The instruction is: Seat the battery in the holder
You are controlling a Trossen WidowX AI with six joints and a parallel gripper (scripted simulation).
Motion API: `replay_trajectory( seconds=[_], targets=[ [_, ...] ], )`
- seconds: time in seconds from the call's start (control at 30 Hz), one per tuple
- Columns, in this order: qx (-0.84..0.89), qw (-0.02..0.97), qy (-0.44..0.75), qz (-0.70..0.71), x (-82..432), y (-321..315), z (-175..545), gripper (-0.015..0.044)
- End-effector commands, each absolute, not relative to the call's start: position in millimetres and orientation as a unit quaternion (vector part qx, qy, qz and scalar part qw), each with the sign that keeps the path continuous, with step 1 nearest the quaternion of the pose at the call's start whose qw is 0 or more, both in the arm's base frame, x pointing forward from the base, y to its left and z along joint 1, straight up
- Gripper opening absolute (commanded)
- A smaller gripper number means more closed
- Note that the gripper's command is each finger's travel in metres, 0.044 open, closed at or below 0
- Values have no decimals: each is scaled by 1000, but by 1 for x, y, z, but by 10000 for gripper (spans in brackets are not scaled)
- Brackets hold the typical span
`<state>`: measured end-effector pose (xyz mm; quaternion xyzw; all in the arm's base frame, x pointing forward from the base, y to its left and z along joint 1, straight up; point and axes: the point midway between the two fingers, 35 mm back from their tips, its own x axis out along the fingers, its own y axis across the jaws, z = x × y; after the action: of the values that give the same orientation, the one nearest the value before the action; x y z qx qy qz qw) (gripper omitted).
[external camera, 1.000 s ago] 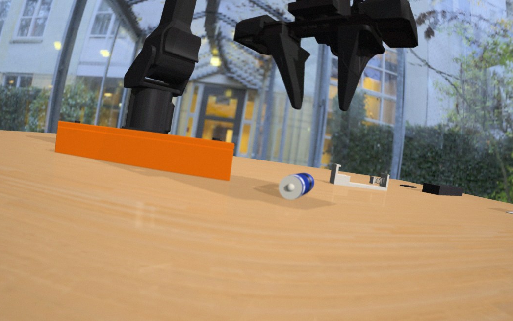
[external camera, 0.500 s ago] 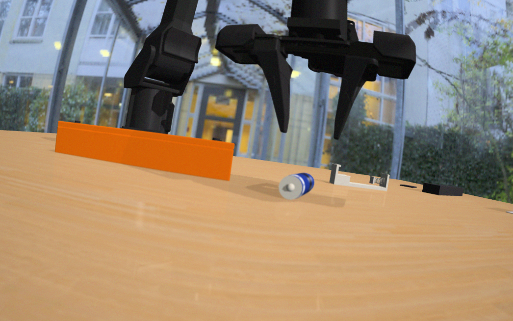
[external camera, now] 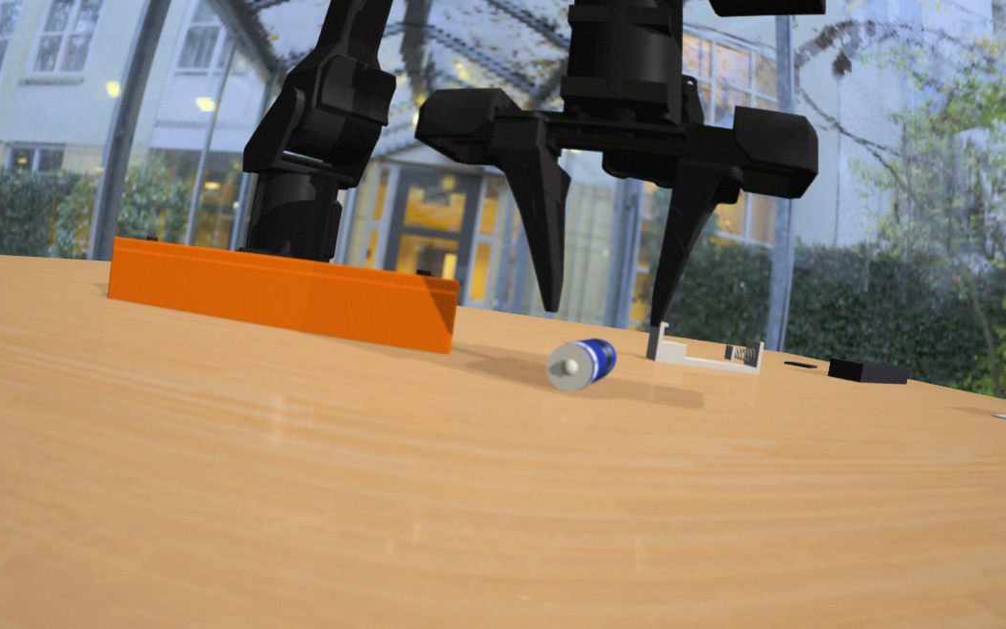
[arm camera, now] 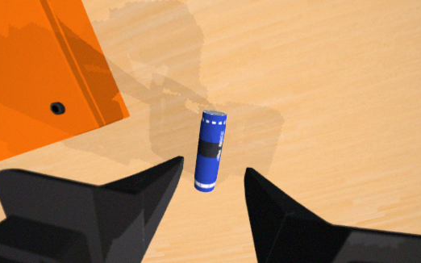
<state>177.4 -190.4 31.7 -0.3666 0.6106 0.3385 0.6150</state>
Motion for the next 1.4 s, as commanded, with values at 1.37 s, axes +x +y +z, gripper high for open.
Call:
replay_trajectory(
  seconds=[1.37],
  targets=[
    [-340, 626, 622, 325, 187, -181, 57, 58]
  ],
)
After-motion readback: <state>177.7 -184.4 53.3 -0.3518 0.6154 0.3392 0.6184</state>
